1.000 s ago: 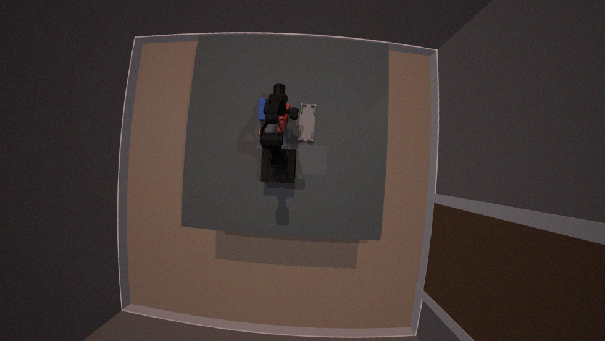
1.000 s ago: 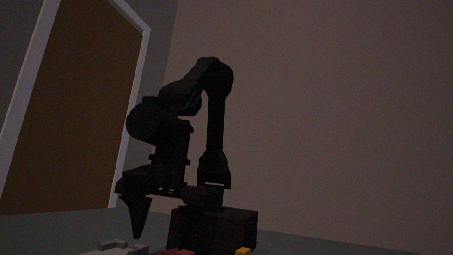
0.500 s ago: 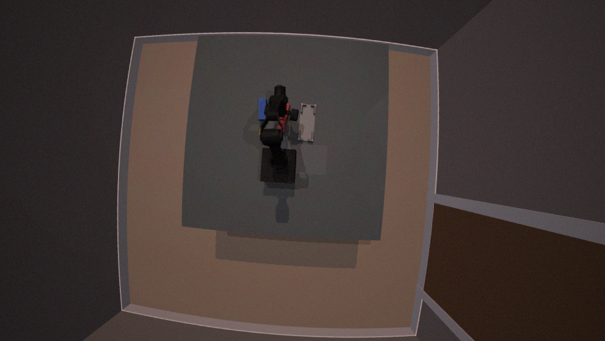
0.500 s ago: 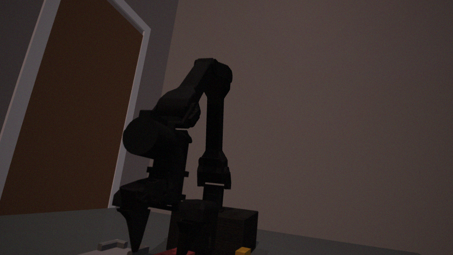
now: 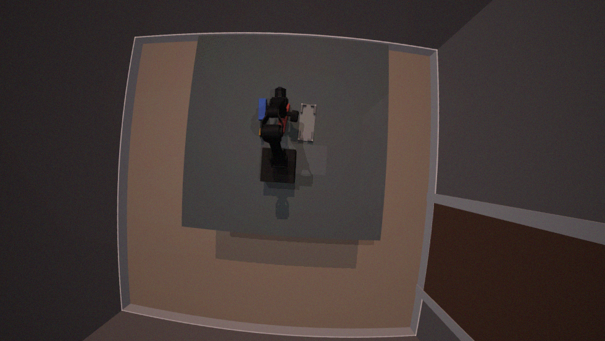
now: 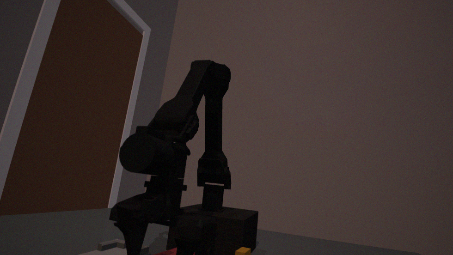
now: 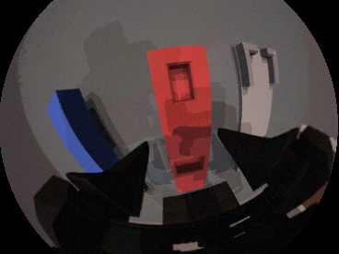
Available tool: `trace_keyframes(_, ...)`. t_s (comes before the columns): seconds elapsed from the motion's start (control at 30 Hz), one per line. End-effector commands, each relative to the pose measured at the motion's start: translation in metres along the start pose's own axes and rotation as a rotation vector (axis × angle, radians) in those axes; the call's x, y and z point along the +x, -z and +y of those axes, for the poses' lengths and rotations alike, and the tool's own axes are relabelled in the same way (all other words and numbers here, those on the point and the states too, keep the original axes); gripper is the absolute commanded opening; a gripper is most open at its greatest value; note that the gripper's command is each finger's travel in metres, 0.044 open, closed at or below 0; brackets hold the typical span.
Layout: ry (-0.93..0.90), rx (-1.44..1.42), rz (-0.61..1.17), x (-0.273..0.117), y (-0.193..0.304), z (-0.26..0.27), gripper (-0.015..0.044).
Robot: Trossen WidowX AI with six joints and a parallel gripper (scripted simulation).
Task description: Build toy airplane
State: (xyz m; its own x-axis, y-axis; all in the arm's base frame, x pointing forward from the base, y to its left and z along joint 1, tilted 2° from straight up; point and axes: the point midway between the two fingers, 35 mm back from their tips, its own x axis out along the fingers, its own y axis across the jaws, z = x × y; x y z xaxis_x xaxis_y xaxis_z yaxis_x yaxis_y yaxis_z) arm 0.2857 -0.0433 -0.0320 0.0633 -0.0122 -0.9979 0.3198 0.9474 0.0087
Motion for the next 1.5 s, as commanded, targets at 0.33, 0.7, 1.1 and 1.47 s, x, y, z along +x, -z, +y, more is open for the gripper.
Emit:
trace_keyframes(0.33, 0.007, -0.006, 0.007, 0.013, 0.003, -0.001, 0.0282)
trace_keyframes(0.7, 0.007, -0.006, 0.007, 0.013, 0.003, -0.001, 0.0150)
trace_keyframes(1.1, 0.007, -0.006, 0.006, -0.014, -0.003, 0.000, 0.0000)
trace_keyframes(1.47, 0.006, -0.006, 0.005, -0.047, -0.007, 0.001, 0.0000)
